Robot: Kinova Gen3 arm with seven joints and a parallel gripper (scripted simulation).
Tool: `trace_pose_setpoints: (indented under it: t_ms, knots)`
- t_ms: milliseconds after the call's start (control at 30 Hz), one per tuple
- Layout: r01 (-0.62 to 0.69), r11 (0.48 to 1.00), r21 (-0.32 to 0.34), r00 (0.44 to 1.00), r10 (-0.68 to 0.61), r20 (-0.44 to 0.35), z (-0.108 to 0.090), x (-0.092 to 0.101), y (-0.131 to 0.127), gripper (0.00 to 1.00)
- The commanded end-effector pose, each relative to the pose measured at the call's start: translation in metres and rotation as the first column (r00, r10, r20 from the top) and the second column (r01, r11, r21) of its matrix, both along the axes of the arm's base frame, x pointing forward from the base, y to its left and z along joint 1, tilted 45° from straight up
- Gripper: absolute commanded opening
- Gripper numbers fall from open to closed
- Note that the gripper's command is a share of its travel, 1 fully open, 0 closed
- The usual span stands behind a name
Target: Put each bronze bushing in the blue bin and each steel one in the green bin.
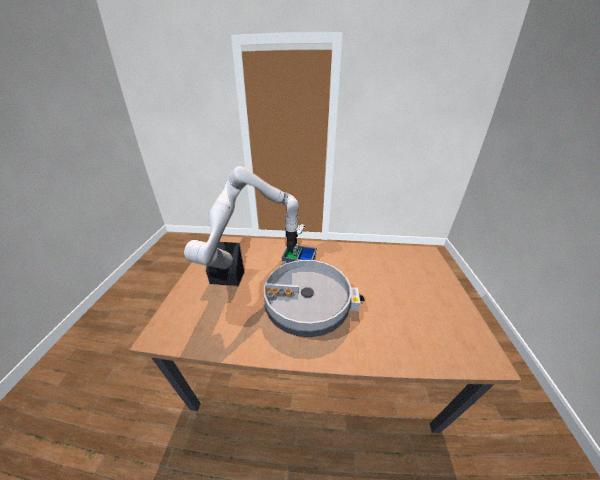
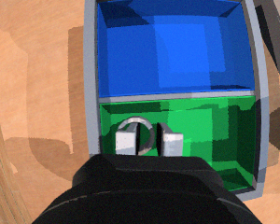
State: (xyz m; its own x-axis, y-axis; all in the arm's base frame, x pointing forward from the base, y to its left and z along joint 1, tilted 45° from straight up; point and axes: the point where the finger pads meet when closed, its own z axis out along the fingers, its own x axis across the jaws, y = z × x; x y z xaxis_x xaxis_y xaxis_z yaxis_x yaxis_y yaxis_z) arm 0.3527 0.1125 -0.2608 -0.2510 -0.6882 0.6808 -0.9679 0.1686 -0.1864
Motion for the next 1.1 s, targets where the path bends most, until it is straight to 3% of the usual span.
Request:
trace_pose_setpoints:
  t_ms: [0, 1067]
  knots:
    - [-0.001, 1.0, 0.002, 1.0, 0.001, 0.001, 0.0004, 0.0004, 0.0014, 0.42]
    - [-0.001, 1.0, 0.002, 1.0, 0.001, 0.001, 0.005, 0.0003, 0.005, 0.42]
